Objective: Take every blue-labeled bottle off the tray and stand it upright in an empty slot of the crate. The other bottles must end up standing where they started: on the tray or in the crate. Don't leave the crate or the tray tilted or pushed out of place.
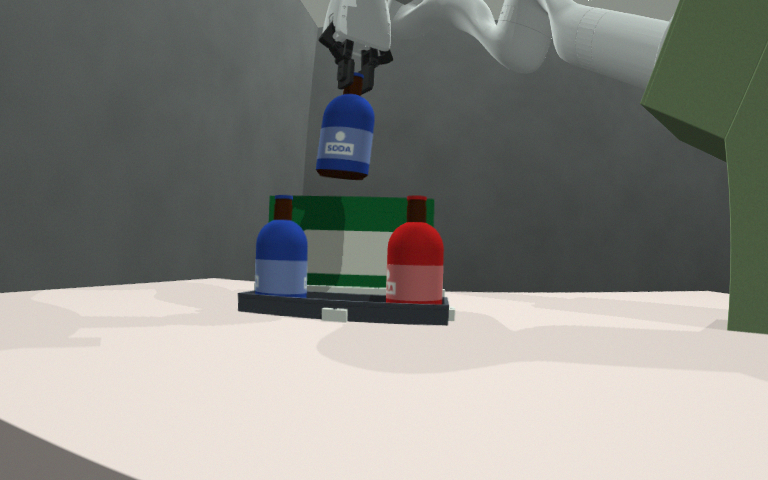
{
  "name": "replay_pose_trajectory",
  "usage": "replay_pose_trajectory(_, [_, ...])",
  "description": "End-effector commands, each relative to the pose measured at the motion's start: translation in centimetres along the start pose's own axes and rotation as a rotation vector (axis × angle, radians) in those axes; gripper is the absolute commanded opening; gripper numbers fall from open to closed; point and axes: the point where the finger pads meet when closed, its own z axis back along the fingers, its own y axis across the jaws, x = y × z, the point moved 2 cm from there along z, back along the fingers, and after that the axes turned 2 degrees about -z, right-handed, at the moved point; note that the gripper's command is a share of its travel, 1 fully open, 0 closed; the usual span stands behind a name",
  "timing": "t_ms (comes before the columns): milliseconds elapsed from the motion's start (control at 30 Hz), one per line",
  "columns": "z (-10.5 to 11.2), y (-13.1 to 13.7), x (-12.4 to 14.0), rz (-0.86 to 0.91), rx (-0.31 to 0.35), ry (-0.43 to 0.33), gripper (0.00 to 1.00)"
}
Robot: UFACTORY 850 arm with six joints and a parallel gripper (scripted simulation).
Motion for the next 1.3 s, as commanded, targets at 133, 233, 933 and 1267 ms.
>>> replay_pose_trajectory(133, [0.0, 0.0, 0.0, -0.001, 0.001, 0.0, 0.0])
replay_pose_trajectory(233, [0.0, 0.0, 0.0, -0.001, 0.001, 0.0, 0.0])
replay_pose_trajectory(933, [0.0, -0.3, 0.6, -0.001, 0.001, 0.0, 0.0])
replay_pose_trajectory(1267, [0.0, -0.7, 1.1, -0.001, 0.001, 0.0, 0.0])
